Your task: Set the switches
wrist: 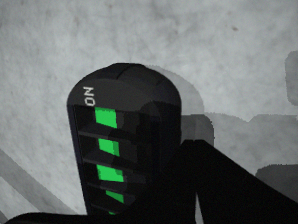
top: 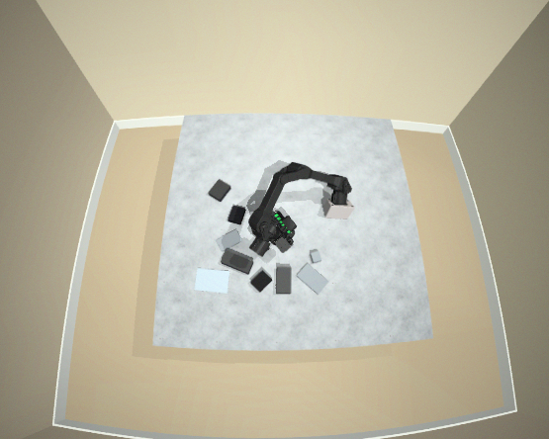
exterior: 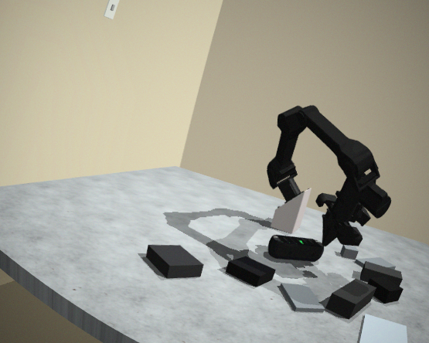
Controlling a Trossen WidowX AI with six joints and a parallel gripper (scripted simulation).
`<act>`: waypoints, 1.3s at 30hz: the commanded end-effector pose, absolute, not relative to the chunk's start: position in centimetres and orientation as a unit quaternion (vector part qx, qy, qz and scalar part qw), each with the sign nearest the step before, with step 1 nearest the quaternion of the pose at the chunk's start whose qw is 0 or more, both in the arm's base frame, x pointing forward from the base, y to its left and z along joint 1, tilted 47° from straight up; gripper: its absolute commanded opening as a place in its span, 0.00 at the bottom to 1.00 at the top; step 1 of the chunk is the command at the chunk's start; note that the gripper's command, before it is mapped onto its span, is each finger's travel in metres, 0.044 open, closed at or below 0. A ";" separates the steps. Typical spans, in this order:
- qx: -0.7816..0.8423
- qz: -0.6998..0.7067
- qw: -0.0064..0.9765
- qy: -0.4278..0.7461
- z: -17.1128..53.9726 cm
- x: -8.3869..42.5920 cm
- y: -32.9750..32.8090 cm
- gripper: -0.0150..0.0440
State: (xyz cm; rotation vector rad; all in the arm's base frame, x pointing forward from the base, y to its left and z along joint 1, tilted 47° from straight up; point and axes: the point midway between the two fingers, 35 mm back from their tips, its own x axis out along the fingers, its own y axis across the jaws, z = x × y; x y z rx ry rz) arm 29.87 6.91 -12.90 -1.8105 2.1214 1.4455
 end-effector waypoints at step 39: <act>-0.747 0.439 0.130 0.482 -2.1 25.0 -3.1 0.25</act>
